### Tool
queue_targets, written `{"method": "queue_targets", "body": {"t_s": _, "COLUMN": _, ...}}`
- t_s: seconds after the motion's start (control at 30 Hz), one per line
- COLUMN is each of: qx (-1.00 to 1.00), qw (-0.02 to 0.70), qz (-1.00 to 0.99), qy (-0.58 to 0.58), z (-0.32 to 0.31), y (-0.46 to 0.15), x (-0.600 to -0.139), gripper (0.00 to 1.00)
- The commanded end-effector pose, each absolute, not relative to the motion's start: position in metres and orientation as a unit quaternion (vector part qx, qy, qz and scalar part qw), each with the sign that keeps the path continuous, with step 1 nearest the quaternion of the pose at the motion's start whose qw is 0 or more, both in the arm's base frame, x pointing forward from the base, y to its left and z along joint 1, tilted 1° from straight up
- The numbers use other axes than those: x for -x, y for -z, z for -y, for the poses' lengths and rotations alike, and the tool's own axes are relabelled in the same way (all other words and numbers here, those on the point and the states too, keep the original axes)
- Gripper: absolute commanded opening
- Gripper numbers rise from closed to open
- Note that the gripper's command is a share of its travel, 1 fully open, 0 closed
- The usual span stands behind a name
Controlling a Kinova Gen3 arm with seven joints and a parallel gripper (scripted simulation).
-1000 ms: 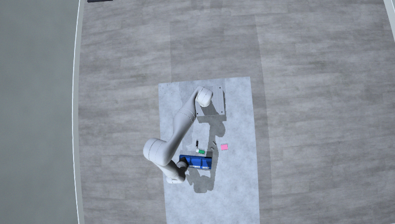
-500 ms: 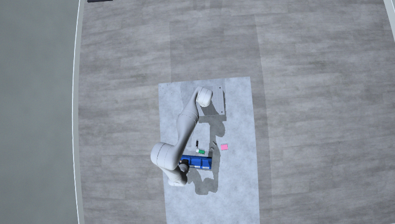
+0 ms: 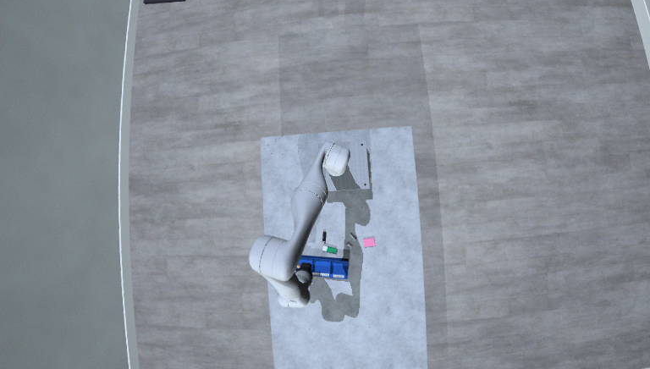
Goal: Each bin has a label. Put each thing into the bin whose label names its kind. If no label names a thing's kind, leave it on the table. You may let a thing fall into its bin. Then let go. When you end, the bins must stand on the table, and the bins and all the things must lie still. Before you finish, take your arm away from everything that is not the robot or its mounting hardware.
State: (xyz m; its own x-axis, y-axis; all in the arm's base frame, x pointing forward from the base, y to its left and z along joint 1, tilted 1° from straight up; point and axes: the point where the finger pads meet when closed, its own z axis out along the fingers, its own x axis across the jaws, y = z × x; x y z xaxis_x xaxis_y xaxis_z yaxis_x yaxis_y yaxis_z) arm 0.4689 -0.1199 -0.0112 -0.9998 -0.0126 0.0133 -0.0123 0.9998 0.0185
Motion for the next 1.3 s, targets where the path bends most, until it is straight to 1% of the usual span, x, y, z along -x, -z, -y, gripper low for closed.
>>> {"method": "queue_targets", "body": {"t_s": 0.0, "qx": -0.01, "qw": 0.005, "qz": 1.0, "qy": 0.008, "z": 0.122, "y": 0.01, "x": -0.47, "gripper": 0.31}}
{"method": "queue_targets", "body": {"t_s": 1.0, "qx": -0.008, "qw": 0.005, "qz": 1.0, "qy": 0.007, "z": 0.121, "y": 0.063, "x": -0.469, "gripper": 0.31}}
{"method": "queue_targets", "body": {"t_s": 1.27, "qx": -0.007, "qw": 0.005, "qz": 1.0, "qy": 0.009, "z": 0.12, "y": 0.061, "x": -0.468, "gripper": 0.31}}
